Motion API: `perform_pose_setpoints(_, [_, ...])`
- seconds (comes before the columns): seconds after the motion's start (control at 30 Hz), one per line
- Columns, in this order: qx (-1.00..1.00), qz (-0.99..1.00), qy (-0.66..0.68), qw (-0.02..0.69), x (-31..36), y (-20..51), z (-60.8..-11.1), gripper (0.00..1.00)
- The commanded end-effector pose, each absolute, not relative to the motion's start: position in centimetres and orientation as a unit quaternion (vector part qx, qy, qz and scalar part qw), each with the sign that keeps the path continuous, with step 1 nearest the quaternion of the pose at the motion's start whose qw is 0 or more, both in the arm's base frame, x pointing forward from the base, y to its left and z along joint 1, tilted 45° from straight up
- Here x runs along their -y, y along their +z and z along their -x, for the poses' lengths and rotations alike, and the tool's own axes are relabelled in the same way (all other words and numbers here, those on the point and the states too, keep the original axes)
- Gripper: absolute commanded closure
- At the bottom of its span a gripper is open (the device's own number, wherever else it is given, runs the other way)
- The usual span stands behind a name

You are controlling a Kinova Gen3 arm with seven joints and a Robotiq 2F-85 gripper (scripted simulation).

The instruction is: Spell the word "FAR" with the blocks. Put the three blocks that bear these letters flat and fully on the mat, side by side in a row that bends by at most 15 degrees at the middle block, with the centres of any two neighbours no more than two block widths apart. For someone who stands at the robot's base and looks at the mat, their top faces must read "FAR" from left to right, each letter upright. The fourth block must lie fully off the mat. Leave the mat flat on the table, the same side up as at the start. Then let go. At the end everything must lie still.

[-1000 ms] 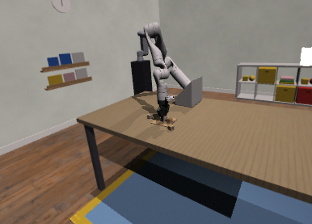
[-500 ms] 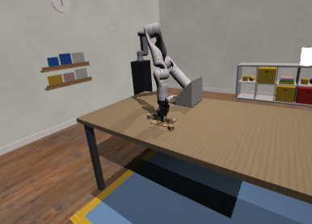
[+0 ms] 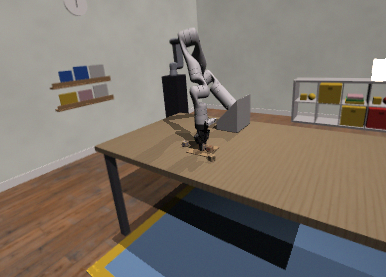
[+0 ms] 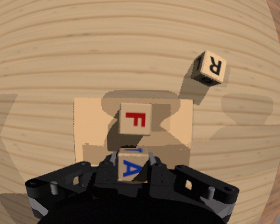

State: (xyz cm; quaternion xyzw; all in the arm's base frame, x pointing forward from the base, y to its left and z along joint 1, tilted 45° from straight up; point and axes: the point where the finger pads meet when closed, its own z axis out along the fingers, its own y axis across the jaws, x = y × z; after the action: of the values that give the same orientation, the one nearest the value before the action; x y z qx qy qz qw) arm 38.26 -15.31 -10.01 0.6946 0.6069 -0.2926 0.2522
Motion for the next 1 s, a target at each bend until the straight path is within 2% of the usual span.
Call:
perform_pose_setpoints(0.0, [-0.604, -0.697, -0.291, 0.254, 15.45, -10.02, -38.30, 0.74])
perform_pose_setpoints(0.57, [-0.604, -0.697, -0.291, 0.254, 15.45, -10.02, -38.30, 0.74])
perform_pose_setpoints(0.7, [-0.604, -0.697, -0.291, 0.254, 15.45, -10.02, -38.30, 0.66])
perform_pose_setpoints(0.83, [-0.604, -0.697, -0.291, 0.254, 15.45, -10.02, -38.30, 0.66])
perform_pose_setpoints(0.87, [-0.604, -0.697, -0.291, 0.254, 15.45, -10.02, -38.30, 0.62])
perform_pose_setpoints(0.93, [-0.604, -0.697, -0.291, 0.254, 15.45, -10.02, -38.30, 0.62])
perform_pose_setpoints(0.97, [-0.604, -0.697, -0.291, 0.254, 15.45, -10.02, -38.30, 0.58])
